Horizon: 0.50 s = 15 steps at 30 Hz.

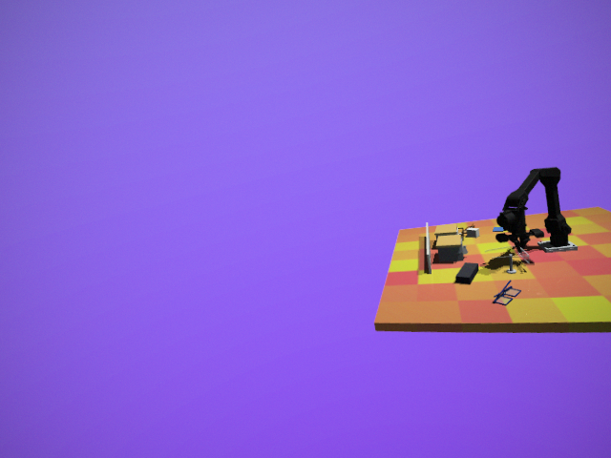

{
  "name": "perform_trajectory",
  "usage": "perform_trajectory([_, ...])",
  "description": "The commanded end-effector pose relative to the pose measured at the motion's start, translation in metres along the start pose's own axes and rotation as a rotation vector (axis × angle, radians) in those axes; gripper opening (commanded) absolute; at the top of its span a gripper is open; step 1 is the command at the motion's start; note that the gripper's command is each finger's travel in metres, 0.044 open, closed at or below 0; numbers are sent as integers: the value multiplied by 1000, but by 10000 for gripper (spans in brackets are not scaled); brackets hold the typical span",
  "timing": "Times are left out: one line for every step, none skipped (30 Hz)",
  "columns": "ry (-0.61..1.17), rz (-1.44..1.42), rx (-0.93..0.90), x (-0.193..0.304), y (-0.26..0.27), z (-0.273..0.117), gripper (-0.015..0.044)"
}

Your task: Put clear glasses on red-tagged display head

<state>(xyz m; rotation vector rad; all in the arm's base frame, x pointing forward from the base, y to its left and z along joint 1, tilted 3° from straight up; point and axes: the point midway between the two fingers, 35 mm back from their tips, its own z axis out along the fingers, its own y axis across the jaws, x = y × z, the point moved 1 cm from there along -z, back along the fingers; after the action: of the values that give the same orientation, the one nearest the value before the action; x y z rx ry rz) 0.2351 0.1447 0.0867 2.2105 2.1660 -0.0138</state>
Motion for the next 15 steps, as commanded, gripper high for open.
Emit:
perform_trajectory([-1, -4, -7, -4, -1, -1, 0])
perform_trajectory([-1, -4, -7, -4, -1, -1, 0])
perform_trajectory([-1, -4, -7, -5, -2, -1, 0])
perform_trajectory([-1, -4, -7, -6, -2, -1, 0])
perform_trajectory([-1, -4, -7, -6, -2, -1, 0])
perform_trajectory([-1, -4, -7, -7, -3, -1, 0])
perform_trajectory([-1, -4, -7, -8, -3, -1, 0])
perform_trajectory([-1, -4, -7, -9, -3, -1, 0])
perform_trajectory([-2, -4, -7, -9, -3, -1, 0])
perform_trajectory([-2, -4, -7, -10, -4, -1, 0])
perform_trajectory([-2, -4, -7, -11, -4, -1, 0])
perform_trajectory([-2, -4, -7, -12, -4, -1, 0])
perform_trajectory([-2, -4, -7, -13, -4, -1, 0])
perform_trajectory([-2, -4, -6, -13, -4, -1, 0])
perform_trajectory([-2, -4, -6, -14, -5, -1, 0])
